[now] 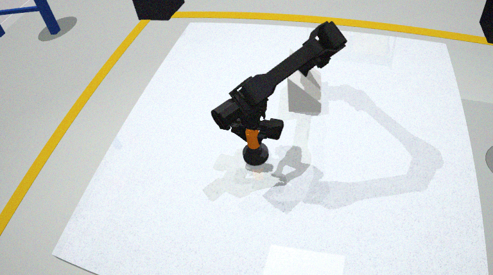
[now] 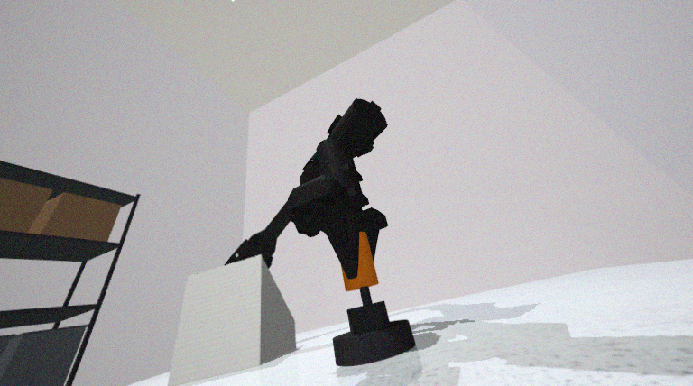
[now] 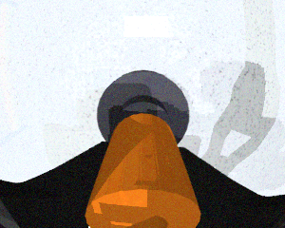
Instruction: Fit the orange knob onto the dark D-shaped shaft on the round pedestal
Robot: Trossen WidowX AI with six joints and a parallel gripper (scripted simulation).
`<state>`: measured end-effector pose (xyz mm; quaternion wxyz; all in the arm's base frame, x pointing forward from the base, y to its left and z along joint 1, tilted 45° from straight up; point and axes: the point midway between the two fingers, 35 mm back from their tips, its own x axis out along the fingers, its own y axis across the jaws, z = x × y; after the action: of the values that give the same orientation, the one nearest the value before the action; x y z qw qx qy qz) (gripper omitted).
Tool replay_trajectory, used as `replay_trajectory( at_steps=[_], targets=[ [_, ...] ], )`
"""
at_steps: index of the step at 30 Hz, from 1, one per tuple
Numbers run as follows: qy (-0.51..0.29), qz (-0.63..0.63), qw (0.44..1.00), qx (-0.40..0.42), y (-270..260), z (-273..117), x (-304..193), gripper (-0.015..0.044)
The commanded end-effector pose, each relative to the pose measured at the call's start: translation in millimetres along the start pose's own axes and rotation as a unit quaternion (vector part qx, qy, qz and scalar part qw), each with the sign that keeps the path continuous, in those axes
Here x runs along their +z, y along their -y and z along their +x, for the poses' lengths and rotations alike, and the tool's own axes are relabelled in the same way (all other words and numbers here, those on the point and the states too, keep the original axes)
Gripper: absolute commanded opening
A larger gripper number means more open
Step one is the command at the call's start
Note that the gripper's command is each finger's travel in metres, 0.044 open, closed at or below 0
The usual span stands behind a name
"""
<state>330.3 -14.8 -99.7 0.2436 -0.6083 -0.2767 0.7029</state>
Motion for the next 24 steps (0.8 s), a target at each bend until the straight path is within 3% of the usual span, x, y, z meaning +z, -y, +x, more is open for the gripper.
replay_trajectory(
  at_steps=[1, 15, 24],
  targets=[
    [0.000, 0.002, 1.000, 0.000, 0.1, 0.4, 0.1, 0.0000],
    [0.000, 0.006, 1.000, 0.000, 0.3, -4.7, 0.2, 0.0000],
    [0.000, 0.106, 0.994, 0.000, -0.9, -1.2, -0.4, 0.0000]
  ],
)
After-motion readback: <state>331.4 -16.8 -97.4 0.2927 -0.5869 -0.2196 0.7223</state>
